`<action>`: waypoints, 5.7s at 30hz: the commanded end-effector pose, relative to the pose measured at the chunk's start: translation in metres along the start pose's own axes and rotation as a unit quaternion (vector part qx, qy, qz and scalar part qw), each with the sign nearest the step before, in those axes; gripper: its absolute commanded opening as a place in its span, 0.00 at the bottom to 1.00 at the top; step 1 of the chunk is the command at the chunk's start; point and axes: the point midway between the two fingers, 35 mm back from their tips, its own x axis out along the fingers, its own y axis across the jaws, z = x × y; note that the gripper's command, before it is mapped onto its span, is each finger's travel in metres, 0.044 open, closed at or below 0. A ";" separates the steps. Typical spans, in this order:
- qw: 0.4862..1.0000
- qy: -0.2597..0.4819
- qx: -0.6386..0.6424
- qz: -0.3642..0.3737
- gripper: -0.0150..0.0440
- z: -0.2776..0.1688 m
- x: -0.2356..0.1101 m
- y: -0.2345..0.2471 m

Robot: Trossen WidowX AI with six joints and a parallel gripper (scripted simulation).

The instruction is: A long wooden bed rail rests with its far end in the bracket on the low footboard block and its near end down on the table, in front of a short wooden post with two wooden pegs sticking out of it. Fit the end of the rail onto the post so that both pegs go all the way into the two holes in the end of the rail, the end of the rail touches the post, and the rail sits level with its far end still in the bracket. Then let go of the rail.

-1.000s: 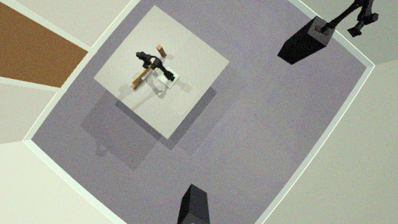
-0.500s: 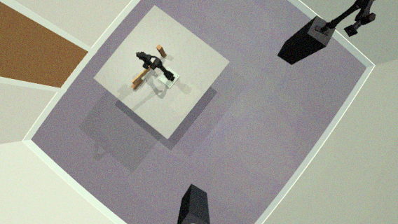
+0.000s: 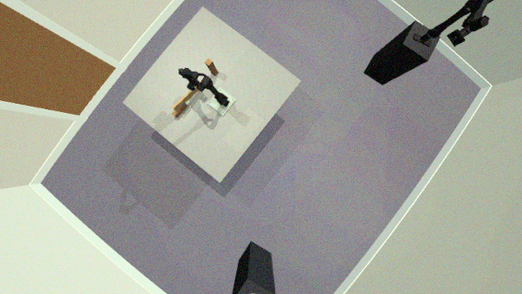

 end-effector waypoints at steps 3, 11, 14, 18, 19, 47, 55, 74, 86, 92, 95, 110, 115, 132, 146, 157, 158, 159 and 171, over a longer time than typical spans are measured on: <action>1.000 -0.001 -0.001 0.000 0.25 0.000 -0.003 0.000; 1.000 -0.001 -0.001 0.000 0.25 0.000 -0.007 0.000; 1.000 -0.001 -0.001 0.000 0.25 0.000 -0.008 -0.001; 1.000 -0.001 -0.001 0.000 0.25 0.000 -0.010 -0.001; 1.000 -0.001 -0.001 0.000 0.25 0.000 -0.011 -0.002; 1.000 -0.001 -0.001 0.000 0.25 0.000 -0.025 -0.006; 1.000 -0.001 -0.001 0.000 0.25 0.000 -0.029 -0.007; 1.000 -0.001 -0.001 0.000 0.25 0.000 -0.038 -0.007; 1.000 -0.001 -0.001 0.000 0.25 0.000 -0.044 -0.007; 1.000 -0.001 -0.001 0.000 0.25 0.000 -0.047 -0.007; 1.000 -0.001 -0.001 0.000 0.25 0.000 -0.049 -0.007; 1.000 -0.001 -0.001 0.000 0.25 0.000 -0.047 -0.006; 1.000 -0.001 -0.001 0.000 0.25 0.000 -0.045 -0.006; 1.000 -0.001 -0.001 0.000 0.25 0.000 -0.041 -0.003; 1.000 -0.001 -0.001 0.000 0.25 0.000 -0.040 -0.002; 1.000 -0.001 -0.001 0.000 0.25 0.000 -0.040 -0.001; 1.000 -0.001 -0.001 0.000 0.25 0.000 -0.040 -0.001; 1.000 -0.001 -0.001 0.000 0.25 0.000 -0.040 -0.001; 1.000 -0.001 -0.001 0.000 0.25 -0.001 -0.039 -0.001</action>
